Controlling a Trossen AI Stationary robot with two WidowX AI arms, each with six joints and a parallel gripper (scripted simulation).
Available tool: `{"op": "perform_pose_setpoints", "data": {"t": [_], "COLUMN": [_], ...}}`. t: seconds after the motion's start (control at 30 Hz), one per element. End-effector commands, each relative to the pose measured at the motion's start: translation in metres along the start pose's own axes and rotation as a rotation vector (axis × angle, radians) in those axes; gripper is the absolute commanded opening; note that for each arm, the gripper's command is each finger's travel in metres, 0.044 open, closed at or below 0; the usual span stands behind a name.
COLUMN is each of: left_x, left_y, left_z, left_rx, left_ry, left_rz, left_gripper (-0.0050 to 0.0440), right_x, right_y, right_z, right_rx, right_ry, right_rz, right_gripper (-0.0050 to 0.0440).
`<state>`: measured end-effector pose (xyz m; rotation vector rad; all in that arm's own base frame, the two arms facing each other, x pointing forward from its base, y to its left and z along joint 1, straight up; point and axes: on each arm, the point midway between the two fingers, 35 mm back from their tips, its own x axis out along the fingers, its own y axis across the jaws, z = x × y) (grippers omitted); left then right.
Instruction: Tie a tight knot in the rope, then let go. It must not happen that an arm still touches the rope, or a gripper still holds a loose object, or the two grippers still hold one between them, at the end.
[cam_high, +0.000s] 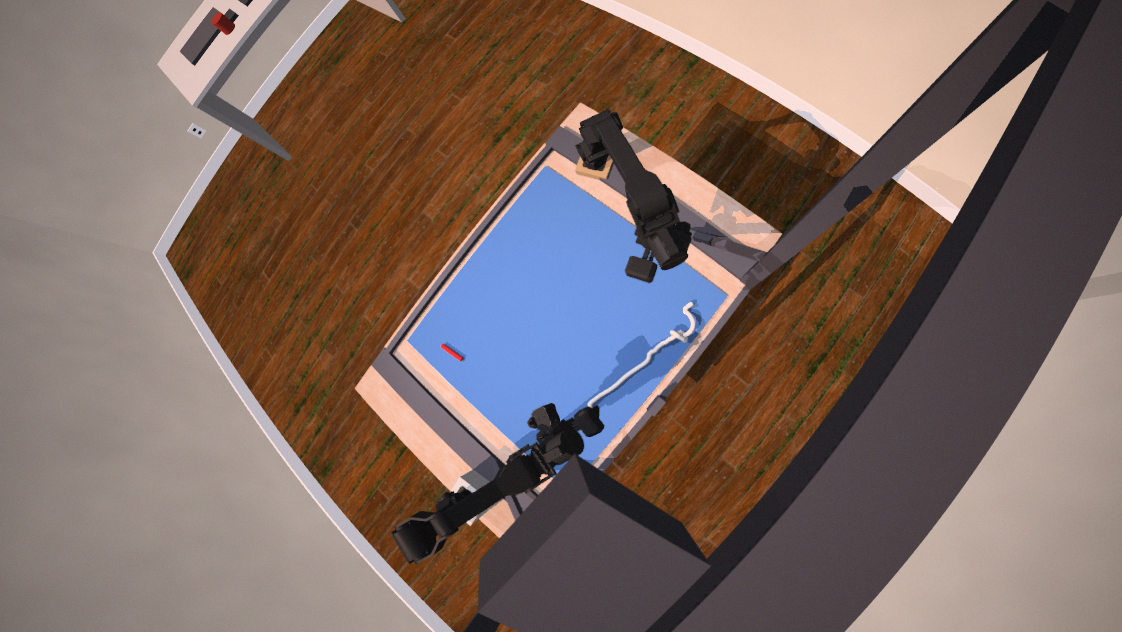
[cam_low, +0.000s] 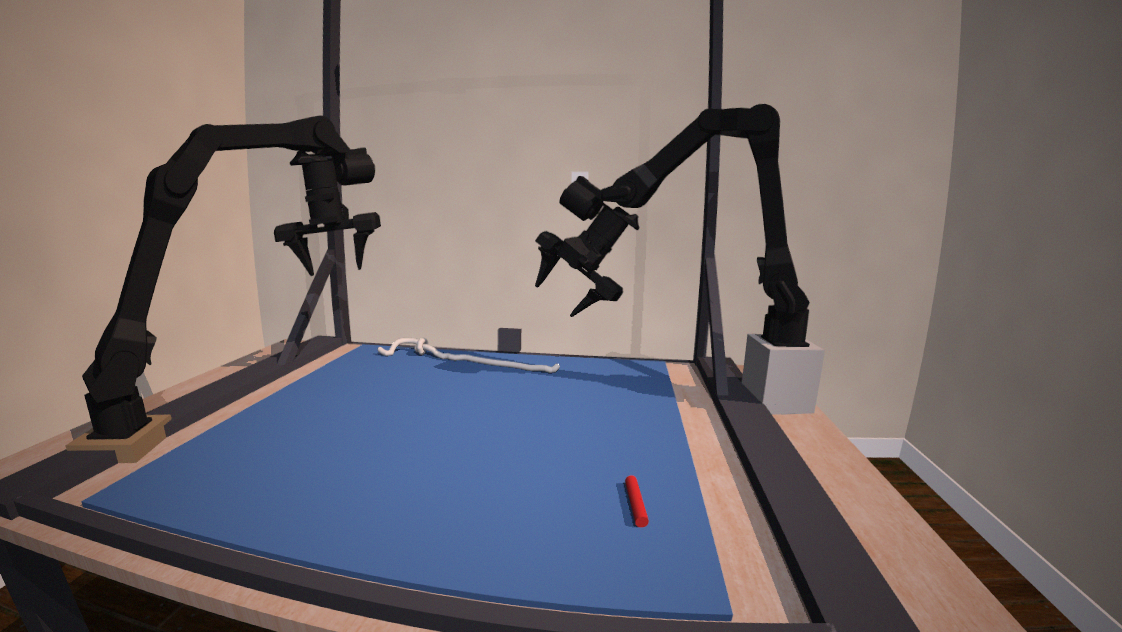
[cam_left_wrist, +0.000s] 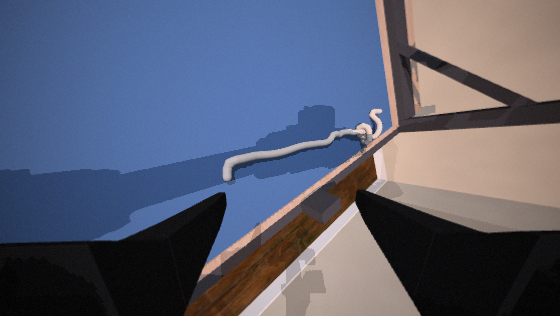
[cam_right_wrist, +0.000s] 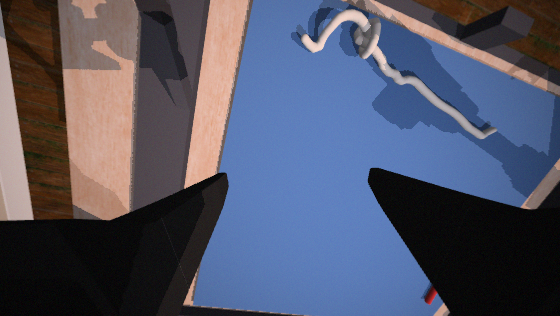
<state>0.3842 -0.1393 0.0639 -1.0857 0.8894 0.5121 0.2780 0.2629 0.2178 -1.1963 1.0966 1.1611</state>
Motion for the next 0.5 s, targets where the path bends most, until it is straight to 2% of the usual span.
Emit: {"op": "perform_pose_setpoints", "data": {"t": [0.0,0.47], "left_x": [-0.003,0.051], "left_y": [-0.017,-0.084], "left_z": [0.001,-0.020], "left_rx": [0.014,0.296], "left_ry": [-0.017,-0.206], "left_rz": [-0.021,0.134], "left_gripper": [0.0440,0.0440], "right_x": [-0.010,-0.010], "right_y": [0.000,0.000], "right_z": [-0.001,-0.001], "right_rx": [0.005,0.005], "right_ry": [-0.017,-0.017], "right_rz": [-0.021,-0.021], "right_gripper": [0.0440,0.0440]}}
